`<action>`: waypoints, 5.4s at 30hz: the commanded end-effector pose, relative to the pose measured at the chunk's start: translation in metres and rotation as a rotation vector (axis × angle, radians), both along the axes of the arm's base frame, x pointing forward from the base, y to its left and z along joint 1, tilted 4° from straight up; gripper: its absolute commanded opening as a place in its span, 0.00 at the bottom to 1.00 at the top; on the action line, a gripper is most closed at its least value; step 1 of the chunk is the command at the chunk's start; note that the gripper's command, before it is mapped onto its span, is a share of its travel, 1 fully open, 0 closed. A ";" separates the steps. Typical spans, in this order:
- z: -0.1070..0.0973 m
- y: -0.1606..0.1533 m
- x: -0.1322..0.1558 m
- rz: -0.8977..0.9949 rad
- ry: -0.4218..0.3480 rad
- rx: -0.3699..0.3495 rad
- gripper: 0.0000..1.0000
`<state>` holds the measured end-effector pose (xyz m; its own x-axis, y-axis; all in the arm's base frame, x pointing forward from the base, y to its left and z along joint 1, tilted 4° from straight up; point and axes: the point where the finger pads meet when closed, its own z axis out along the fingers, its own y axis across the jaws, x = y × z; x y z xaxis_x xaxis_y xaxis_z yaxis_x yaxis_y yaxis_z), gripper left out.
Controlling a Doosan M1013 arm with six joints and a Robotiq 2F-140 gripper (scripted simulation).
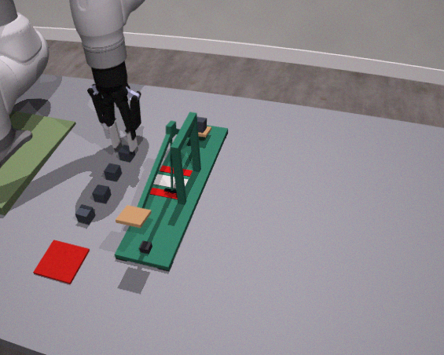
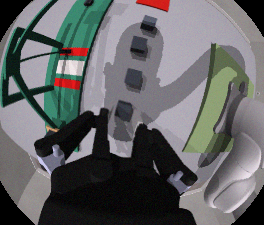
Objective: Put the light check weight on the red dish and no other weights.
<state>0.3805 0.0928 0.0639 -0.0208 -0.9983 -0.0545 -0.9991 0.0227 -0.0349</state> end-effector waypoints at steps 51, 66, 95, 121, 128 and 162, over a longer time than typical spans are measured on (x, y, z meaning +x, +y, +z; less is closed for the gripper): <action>-0.036 0.002 0.001 0.000 0.000 0.000 0.35; -0.036 0.002 0.001 0.000 0.000 0.000 0.35; -0.036 0.002 0.001 0.000 0.000 0.000 0.24; 0.003 0.000 0.000 0.000 0.000 0.000 0.24; 0.031 -0.002 -0.001 0.000 0.000 0.000 0.24; 0.068 -0.078 0.000 0.069 -0.004 -0.002 0.24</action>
